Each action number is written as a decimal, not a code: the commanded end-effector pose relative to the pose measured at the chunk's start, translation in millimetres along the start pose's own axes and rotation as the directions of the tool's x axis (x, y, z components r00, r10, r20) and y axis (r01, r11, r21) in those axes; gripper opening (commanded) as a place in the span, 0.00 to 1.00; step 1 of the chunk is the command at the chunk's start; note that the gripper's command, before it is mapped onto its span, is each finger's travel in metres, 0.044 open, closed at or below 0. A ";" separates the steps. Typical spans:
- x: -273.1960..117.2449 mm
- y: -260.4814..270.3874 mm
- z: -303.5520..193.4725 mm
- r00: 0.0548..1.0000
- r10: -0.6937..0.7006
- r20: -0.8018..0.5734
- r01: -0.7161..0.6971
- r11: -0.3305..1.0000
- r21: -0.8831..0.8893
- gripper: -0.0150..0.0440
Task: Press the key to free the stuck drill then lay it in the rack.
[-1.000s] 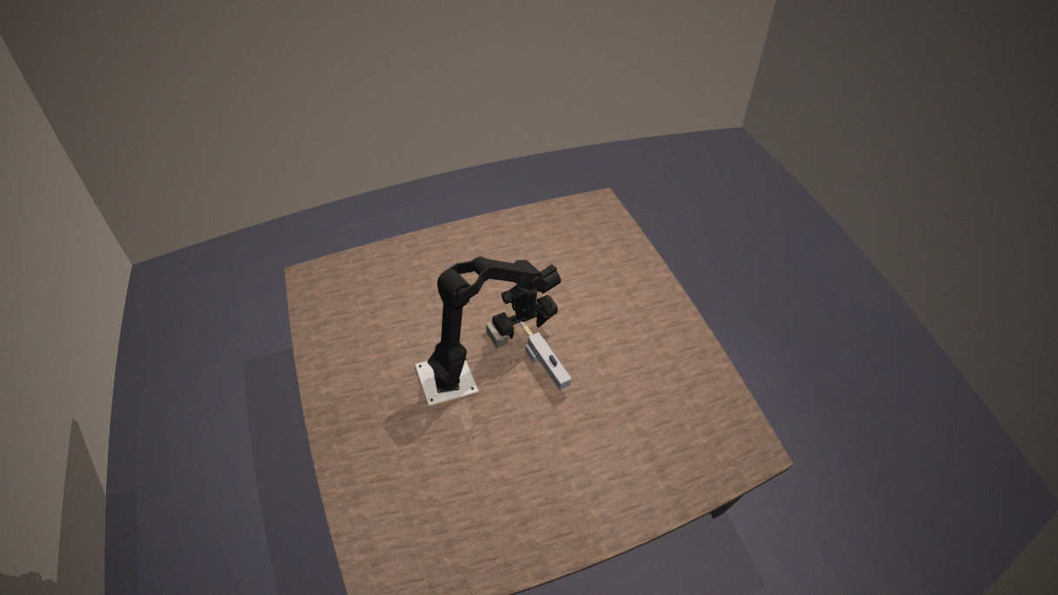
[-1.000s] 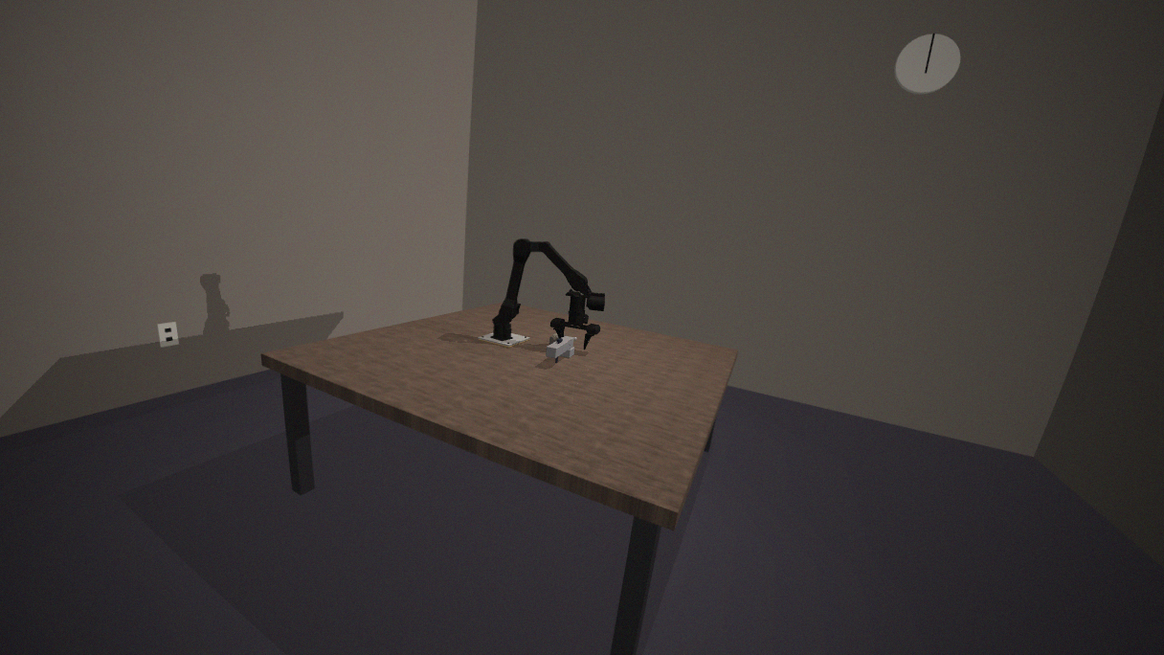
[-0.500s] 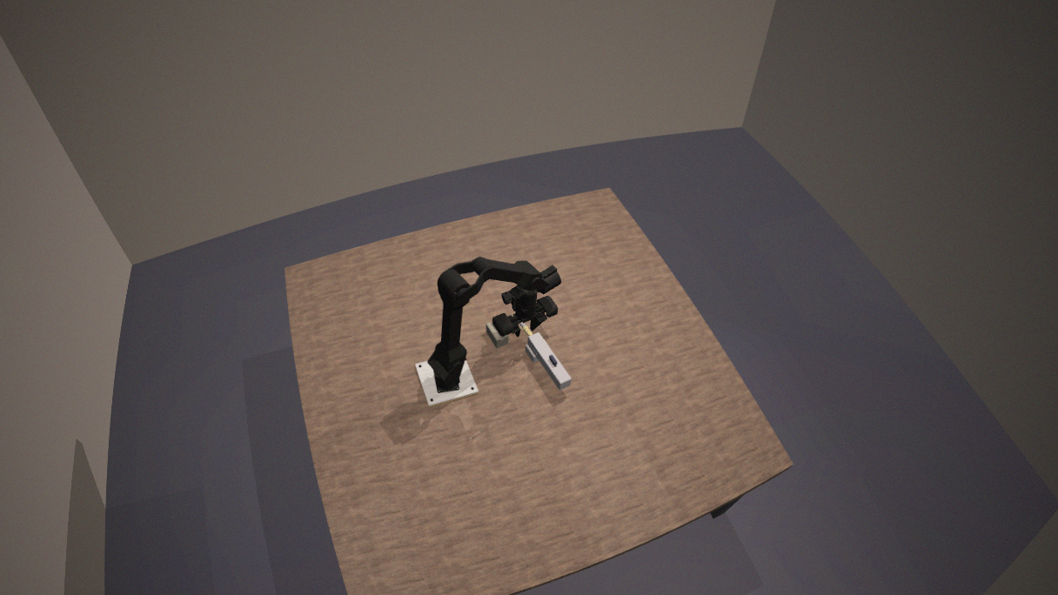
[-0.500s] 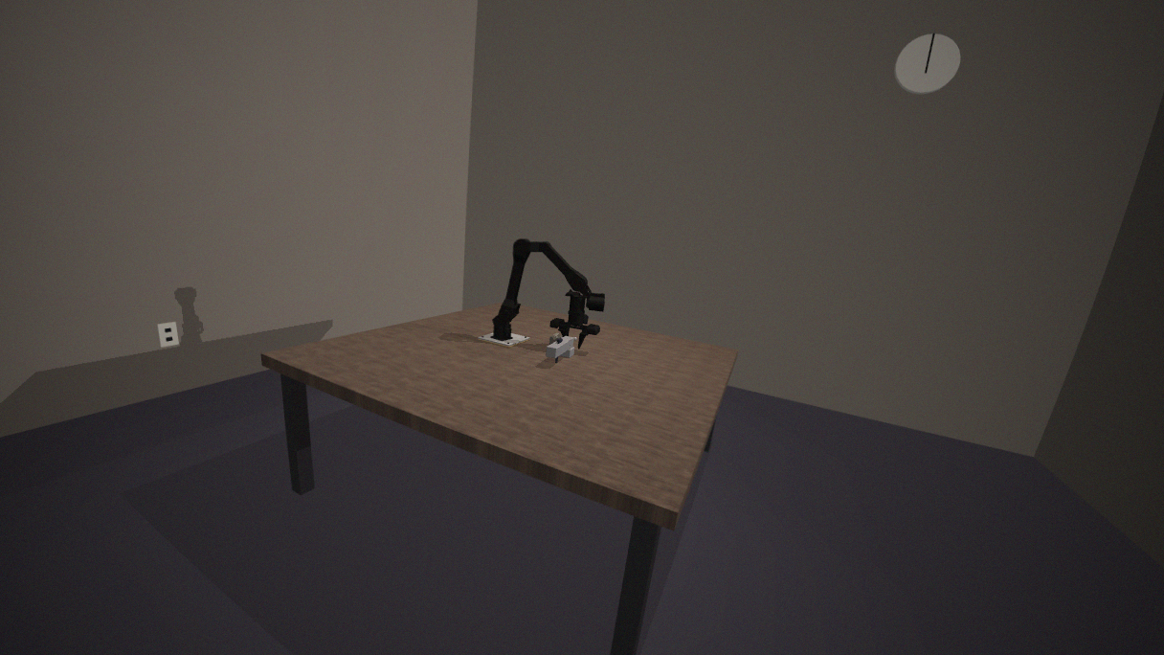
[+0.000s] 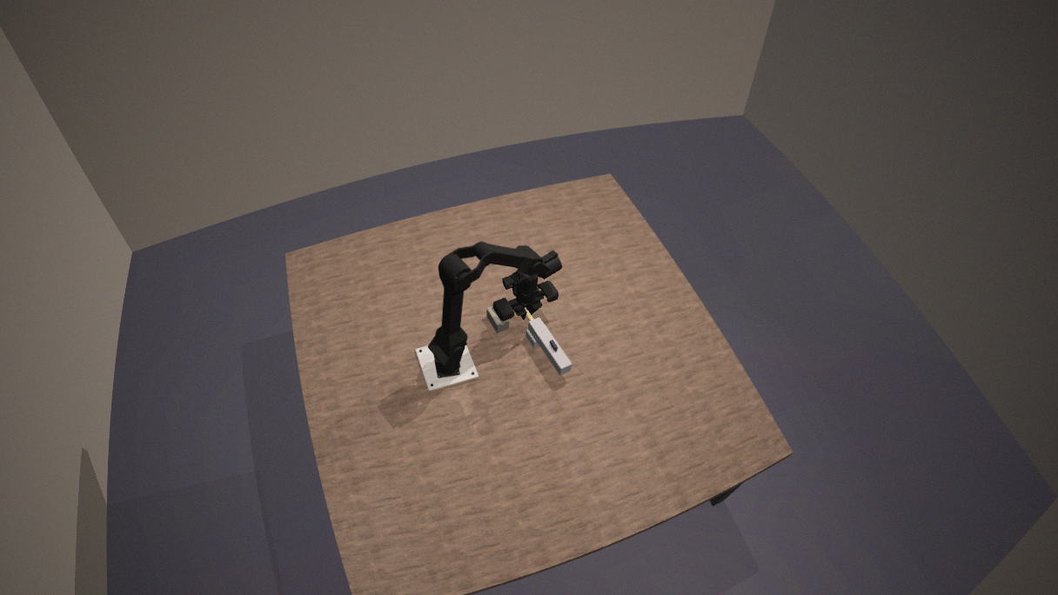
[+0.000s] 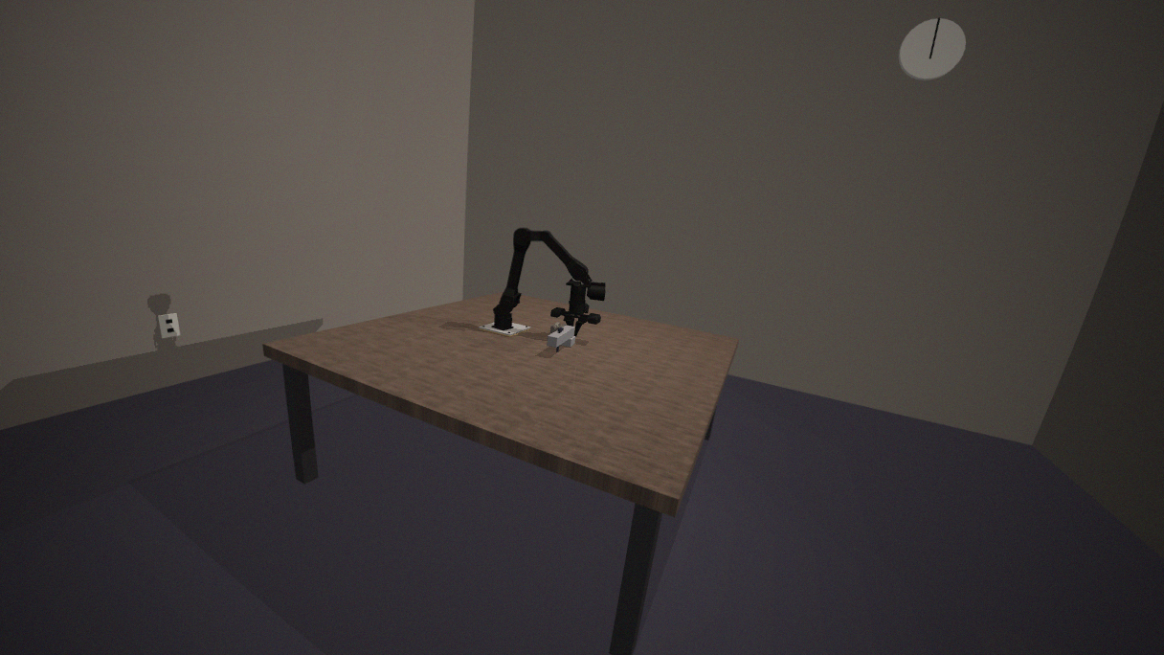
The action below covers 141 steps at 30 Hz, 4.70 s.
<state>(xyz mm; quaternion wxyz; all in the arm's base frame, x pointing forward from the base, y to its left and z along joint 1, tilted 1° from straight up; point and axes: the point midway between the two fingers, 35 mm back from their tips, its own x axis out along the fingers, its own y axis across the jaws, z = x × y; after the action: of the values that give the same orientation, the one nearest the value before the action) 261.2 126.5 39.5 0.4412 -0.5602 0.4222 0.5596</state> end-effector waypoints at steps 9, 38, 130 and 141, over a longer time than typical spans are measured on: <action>-3.2 1.2 0.1 1.000 0.002 -0.001 -0.002 1.000 -0.001 0.25; -3.9 -0.7 33.7 1.000 0.002 0.002 -0.002 1.000 -0.001 0.25; -24.3 8.8 61.5 1.000 0.003 0.005 -0.003 1.000 -0.001 0.25; -27.2 9.6 61.0 1.000 0.003 0.005 -0.003 1.000 -0.001 0.25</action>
<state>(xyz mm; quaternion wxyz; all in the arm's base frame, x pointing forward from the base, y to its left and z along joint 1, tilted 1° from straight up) 235.0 181.8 64.5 0.4395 -0.5576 0.4249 0.5615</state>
